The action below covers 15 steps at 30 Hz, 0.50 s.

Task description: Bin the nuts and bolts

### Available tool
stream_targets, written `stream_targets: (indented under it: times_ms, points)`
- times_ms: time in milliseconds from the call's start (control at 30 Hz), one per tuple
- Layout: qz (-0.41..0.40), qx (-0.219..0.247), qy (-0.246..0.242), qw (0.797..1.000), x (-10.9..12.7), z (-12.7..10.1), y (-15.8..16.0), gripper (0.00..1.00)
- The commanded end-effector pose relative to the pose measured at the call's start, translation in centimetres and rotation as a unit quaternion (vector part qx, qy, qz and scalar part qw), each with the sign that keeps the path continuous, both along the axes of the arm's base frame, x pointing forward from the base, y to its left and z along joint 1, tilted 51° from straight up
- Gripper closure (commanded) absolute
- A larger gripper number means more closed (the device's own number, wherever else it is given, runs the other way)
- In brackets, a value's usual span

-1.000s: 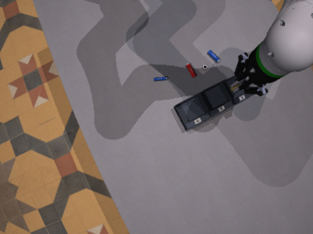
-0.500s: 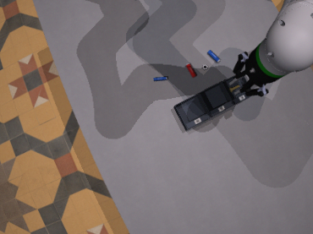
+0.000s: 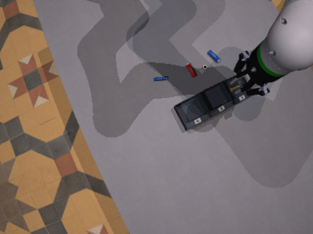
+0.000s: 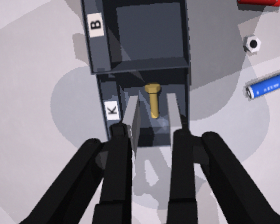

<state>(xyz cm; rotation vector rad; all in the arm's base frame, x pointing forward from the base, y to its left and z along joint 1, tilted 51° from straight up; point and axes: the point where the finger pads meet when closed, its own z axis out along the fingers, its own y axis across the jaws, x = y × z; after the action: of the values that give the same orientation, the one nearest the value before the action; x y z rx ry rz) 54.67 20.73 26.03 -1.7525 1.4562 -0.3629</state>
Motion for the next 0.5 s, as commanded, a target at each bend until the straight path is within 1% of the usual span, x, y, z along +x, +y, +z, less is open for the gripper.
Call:
stream_targets:
  times_ms: [0,467]
  points:
    - [0.000,0.000,0.000,1.000,-0.2,0.2,-0.1,0.82]
    - [0.000,0.000,0.000,1.000,-1.3,1.2,-0.8,0.82]
